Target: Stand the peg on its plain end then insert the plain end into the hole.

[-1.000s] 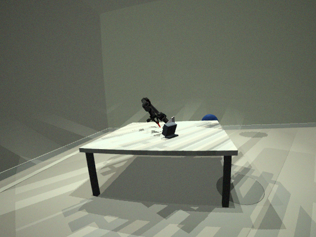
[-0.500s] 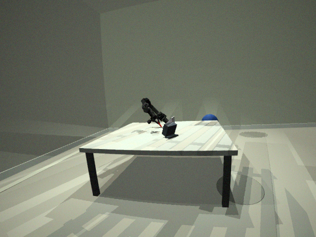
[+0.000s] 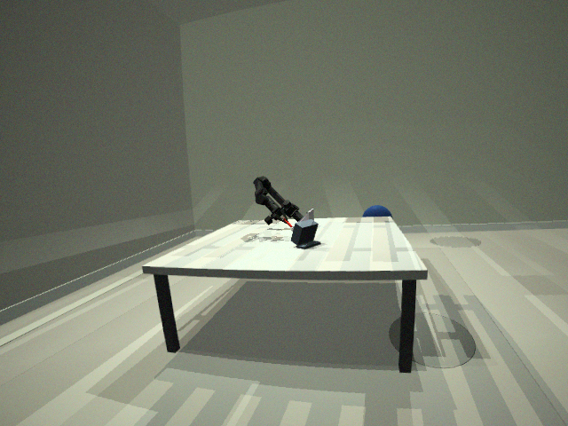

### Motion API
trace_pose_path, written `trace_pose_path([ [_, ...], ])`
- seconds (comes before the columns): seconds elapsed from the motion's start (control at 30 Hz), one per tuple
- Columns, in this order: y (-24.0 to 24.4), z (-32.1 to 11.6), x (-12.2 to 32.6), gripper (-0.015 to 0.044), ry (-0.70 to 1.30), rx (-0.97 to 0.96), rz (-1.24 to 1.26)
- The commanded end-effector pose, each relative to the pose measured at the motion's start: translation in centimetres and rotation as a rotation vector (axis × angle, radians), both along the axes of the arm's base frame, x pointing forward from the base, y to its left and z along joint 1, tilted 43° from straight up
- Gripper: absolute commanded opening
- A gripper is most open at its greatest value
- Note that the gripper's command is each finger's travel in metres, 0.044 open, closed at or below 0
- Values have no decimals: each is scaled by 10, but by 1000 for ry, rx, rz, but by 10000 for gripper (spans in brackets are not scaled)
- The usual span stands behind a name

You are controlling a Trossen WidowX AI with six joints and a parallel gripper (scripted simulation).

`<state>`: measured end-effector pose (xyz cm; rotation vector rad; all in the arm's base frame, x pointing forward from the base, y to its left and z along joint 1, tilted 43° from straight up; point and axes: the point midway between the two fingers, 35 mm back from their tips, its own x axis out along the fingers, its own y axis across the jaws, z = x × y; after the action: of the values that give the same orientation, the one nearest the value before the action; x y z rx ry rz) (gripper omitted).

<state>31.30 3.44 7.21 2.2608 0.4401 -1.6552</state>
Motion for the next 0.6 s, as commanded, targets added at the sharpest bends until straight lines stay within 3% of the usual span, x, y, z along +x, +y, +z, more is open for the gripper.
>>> trace_pose_path([
  [0.0, 2, -1, 3, 0, -23, 36, 12],
  [0.57, 9, 1, 19, 0, -119, 147, 48],
])
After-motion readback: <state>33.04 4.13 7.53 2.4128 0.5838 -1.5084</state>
